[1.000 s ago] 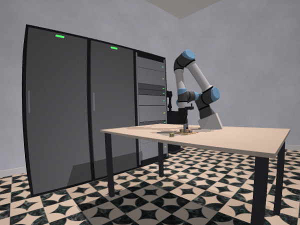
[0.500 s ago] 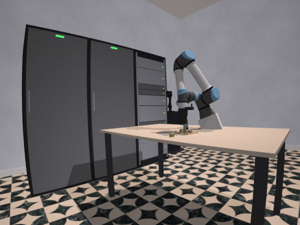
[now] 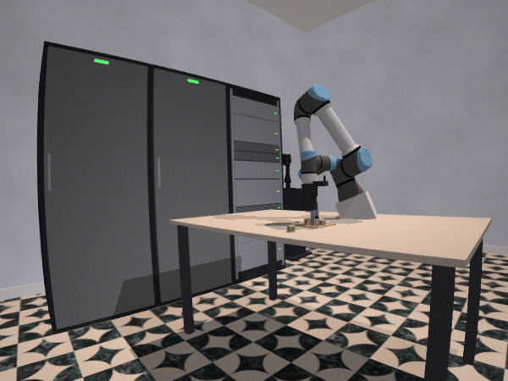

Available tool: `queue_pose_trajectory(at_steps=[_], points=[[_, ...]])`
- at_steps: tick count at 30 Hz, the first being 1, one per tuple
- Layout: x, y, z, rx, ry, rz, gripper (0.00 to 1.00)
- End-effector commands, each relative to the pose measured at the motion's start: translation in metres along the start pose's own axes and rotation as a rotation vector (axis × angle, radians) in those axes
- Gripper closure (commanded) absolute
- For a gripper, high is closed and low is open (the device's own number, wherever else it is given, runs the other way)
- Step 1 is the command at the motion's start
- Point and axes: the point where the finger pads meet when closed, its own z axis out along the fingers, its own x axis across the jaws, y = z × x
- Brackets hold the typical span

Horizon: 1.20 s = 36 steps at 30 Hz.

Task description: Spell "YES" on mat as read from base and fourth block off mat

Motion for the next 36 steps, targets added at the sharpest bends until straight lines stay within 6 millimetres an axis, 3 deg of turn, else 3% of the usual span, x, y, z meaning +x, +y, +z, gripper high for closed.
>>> queue_pose_trajectory(at_steps=[1, 18, 19, 23, 24, 32, 33, 36], points=[[0.0006, 0.0003, 0.0005, 0.001, 0.0, 0.001, 0.51], [0.0006, 0.0003, 0.0005, 0.001, 0.0, 0.001, 0.51], [0.0006, 0.0003, 0.0005, 0.001, 0.0, 0.001, 0.45], [0.0006, 0.0003, 0.0005, 0.001, 0.0, 0.001, 0.45], [0.0006, 0.0003, 0.0005, 0.001, 0.0, 0.001, 0.39], [0.0006, 0.0003, 0.0005, 0.001, 0.0, 0.001, 0.27], [0.0006, 0.0003, 0.0005, 0.001, 0.0, 0.001, 0.21], [0.0006, 0.0003, 0.0005, 0.001, 0.0, 0.001, 0.21]])
